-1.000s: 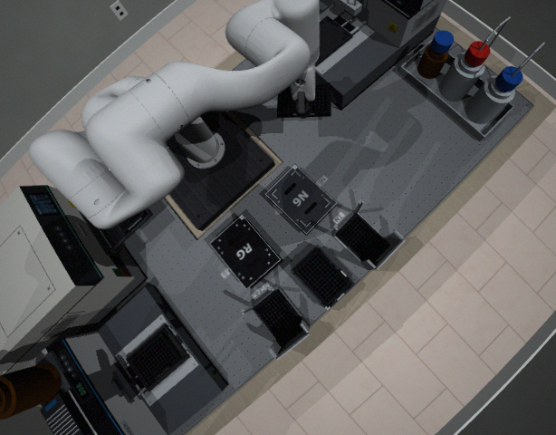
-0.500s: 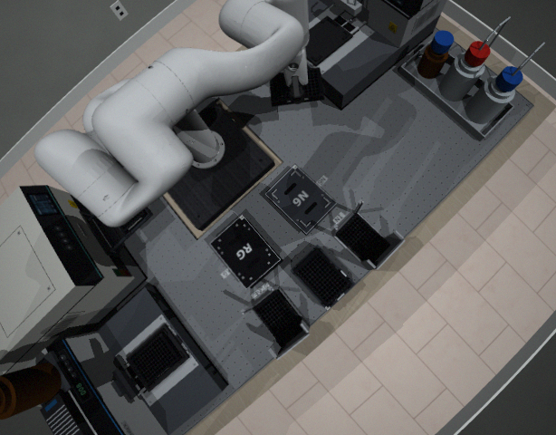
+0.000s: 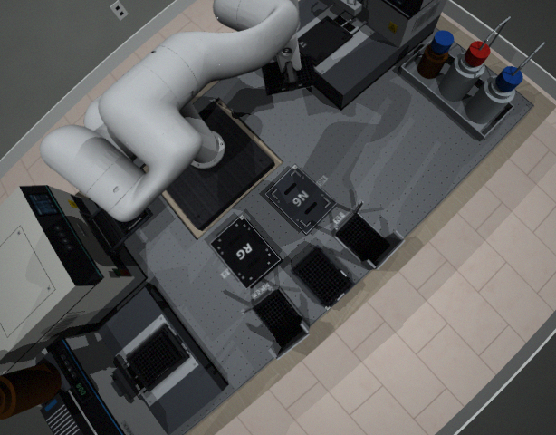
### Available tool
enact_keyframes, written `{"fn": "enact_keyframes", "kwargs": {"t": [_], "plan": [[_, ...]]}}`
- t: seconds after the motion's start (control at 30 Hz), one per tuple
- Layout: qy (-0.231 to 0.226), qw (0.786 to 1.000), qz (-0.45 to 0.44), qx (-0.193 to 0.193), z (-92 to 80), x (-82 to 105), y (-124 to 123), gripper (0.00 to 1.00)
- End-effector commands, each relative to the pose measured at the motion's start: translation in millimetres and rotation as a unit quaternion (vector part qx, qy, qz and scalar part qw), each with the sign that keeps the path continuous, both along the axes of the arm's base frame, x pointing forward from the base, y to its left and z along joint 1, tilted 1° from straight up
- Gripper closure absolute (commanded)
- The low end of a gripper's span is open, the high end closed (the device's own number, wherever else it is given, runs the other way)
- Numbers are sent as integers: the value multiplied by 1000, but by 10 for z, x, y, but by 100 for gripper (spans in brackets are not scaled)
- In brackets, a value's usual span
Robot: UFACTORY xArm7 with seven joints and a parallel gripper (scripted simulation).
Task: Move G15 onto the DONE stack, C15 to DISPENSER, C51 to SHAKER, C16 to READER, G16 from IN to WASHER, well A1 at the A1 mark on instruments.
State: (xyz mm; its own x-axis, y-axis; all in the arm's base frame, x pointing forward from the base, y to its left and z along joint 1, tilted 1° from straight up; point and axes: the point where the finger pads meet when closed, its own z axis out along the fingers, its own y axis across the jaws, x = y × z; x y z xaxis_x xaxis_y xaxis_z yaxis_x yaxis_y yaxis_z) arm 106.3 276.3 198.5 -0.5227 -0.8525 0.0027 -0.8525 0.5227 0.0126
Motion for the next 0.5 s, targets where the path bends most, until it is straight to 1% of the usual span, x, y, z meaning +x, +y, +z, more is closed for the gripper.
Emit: {"fn": "enact_keyframes", "kwargs": {"t": [0.0, 0.1, 0.17, 0.23, 0.47], "plan": [[-1, 1000, 17, 2, 16, -131, 54, 100], [-1, 1000, 17, 2, 17, -227, 83, 100], [-1, 1000, 17, 2, 17, -227, 83, 100], [0, 1000, 17, 2, 18, -291, 102, 100], [-1, 998, 58, 3, 21, -508, 191, 100]]}}
